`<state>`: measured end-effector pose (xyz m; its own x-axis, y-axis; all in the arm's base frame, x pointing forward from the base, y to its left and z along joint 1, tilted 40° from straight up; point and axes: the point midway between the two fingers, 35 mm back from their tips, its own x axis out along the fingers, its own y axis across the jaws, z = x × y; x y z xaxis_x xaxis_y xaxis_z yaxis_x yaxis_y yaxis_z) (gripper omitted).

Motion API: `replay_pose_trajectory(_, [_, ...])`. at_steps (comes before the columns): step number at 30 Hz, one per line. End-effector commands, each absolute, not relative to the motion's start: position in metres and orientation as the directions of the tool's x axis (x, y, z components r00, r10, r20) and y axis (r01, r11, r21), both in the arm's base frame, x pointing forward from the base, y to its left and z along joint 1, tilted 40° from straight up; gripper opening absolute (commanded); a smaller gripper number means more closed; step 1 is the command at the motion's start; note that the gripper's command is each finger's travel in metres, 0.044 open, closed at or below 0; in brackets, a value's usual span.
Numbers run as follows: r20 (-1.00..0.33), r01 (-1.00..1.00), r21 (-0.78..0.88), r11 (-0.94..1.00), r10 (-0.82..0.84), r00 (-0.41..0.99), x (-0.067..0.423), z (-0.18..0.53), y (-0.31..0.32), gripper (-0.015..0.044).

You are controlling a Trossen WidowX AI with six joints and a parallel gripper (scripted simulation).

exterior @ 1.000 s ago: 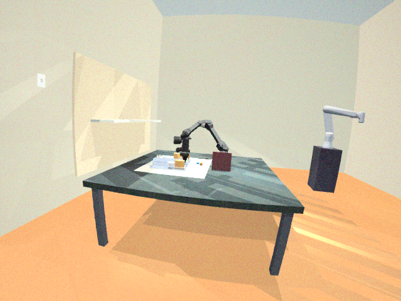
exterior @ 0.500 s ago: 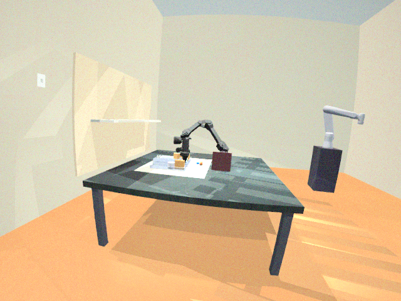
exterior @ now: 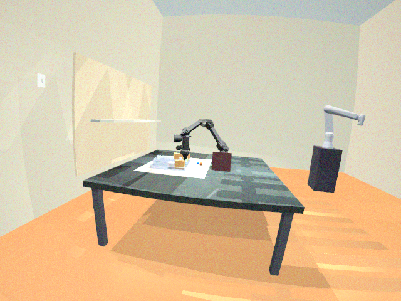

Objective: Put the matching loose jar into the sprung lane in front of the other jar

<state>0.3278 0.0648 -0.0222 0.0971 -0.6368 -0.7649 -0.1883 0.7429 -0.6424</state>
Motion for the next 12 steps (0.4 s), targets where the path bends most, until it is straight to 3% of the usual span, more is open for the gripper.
replay_pose_trajectory(1, [-0.769, -0.179, -0.638, 0.749, -0.632, 0.100, 0.326, -0.019, 0.066, 0.0285])
replay_pose_trajectory(12, [-0.769, -0.181, -0.638, 0.749, -0.631, 0.098, 0.292, -0.017, 0.061, 0.0285])
